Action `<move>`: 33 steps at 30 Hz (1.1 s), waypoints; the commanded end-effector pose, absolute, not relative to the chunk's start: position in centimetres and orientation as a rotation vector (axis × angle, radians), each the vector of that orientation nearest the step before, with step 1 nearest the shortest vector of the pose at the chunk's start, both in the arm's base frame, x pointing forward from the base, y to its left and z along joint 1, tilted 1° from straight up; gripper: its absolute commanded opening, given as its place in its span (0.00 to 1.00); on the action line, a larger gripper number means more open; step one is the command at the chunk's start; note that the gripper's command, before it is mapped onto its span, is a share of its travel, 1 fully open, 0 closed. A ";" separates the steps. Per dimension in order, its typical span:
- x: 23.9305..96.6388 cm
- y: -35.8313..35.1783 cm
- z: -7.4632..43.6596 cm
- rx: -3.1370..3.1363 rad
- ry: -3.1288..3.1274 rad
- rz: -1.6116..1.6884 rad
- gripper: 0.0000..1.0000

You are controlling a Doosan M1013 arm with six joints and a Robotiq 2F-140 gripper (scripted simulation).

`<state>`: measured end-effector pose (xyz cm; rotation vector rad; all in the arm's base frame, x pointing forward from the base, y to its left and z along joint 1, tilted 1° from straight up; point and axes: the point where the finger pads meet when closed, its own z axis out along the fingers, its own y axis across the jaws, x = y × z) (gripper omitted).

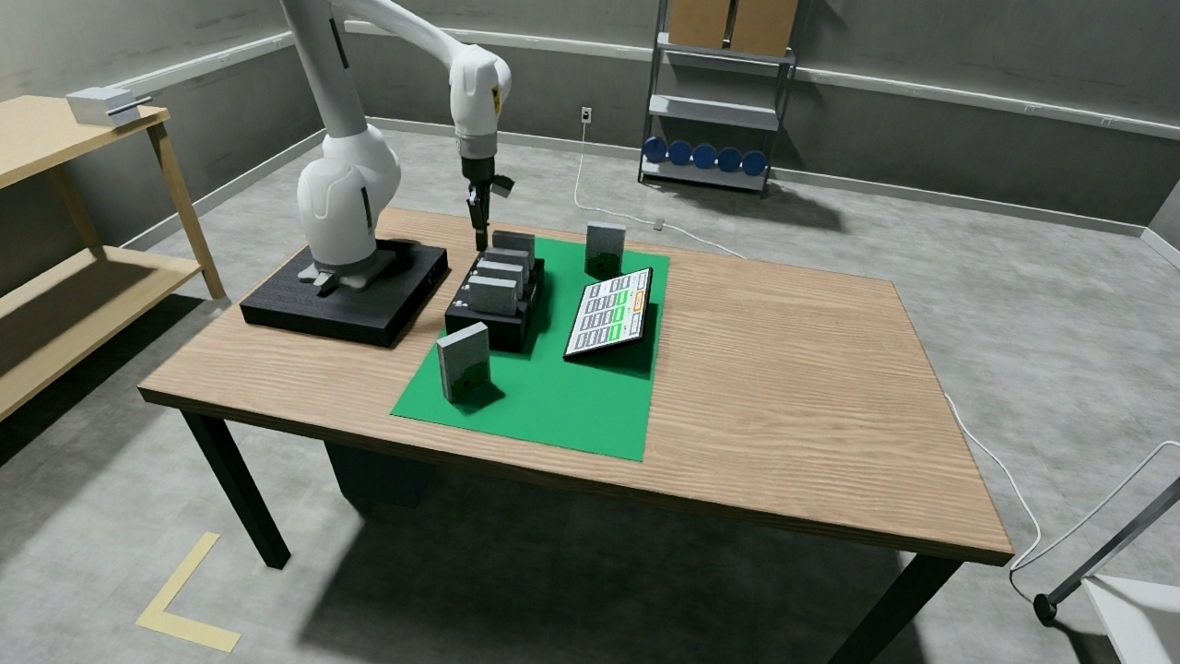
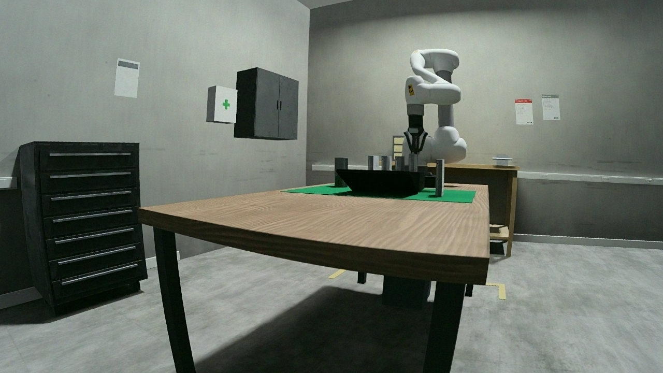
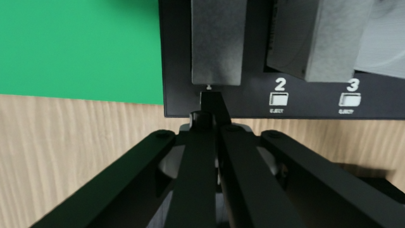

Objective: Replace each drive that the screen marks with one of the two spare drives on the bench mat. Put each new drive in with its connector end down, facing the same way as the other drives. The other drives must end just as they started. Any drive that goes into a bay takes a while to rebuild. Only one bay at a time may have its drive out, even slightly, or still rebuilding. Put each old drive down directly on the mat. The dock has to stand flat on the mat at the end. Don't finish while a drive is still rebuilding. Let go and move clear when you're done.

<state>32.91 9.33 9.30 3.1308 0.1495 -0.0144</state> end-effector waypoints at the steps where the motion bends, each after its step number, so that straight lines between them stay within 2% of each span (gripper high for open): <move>1: 33.0 9.4 10.3 3.131 0.150 -0.014 0.10; 17: 33.0 9.4 16.2 3.131 0.150 -0.014 0.10; 33: 33.1 9.4 17.4 3.132 0.124 -0.014 0.10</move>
